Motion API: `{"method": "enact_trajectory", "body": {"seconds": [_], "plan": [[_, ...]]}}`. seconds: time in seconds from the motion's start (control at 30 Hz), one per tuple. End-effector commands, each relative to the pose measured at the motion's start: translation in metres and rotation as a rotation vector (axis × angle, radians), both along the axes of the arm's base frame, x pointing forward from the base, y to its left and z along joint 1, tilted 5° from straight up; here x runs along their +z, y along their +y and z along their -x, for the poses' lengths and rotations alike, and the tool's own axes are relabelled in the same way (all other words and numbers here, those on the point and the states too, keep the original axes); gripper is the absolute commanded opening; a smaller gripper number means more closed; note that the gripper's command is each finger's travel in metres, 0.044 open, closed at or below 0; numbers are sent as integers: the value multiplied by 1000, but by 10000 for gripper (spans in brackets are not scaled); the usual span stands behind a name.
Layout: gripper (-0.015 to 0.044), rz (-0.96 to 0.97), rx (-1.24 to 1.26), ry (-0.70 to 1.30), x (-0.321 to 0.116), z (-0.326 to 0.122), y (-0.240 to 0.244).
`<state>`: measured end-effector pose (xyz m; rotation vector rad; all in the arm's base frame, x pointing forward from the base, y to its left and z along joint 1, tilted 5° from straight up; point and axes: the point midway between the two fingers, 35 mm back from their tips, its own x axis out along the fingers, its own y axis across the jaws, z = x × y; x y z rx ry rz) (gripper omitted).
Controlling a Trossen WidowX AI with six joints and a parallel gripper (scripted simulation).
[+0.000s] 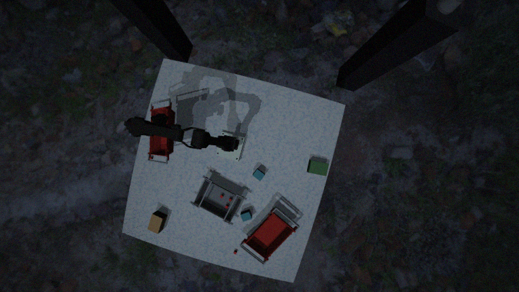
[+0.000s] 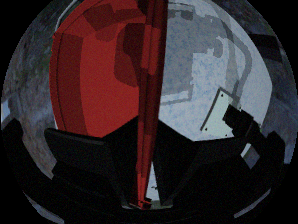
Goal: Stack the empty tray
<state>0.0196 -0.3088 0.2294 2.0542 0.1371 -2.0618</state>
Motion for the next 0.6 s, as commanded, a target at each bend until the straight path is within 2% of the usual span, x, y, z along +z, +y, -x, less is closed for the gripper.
{"method": "enact_trajectory", "body": {"seconds": [0.0,0.3,0.57], "plan": [[0,21,0,-2,5,0,-2],[0,21,1,-2,5,-1,-2],[0,16,62,-1,4,-27,0]]}}
